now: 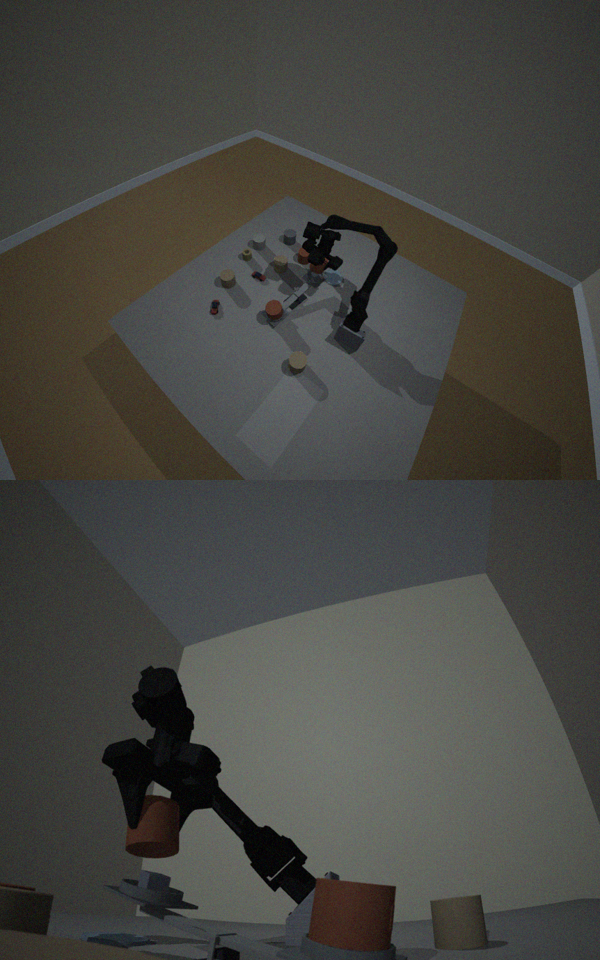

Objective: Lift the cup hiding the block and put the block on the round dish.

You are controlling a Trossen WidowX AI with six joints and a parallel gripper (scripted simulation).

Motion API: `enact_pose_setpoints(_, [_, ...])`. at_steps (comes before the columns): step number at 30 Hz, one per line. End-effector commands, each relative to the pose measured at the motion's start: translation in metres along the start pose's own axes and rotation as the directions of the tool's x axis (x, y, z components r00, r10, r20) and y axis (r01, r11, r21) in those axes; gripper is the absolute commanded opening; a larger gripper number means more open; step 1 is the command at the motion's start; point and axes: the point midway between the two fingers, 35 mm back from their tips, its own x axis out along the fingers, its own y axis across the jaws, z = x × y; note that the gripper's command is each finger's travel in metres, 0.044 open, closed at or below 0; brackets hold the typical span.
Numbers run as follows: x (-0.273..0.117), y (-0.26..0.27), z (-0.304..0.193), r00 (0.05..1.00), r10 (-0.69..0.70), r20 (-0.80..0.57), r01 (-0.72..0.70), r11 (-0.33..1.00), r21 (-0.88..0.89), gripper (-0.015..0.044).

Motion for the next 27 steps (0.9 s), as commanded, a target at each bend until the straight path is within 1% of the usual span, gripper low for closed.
enact_pose_setpoints(1, [-0.007, 0.000, 0.000, 1.000, -0.008, 0.005, 0.008, 1.000, -0.001, 0.0000])
enact_pose_setpoints(15, [-0.024, 0.002, -0.001, 1.000, -0.021, 0.009, 0.021, 1.000, -0.020, 0.0000])
enact_pose_setpoints(16, [-0.019, 0.002, -0.001, 1.000, -0.015, 0.001, 0.015, 1.000, -0.021, 0.0000])
enact_pose_setpoints(27, [-0.019, 0.002, -0.001, 1.000, -0.015, 0.001, 0.015, 1.000, -0.021, 0.0000])
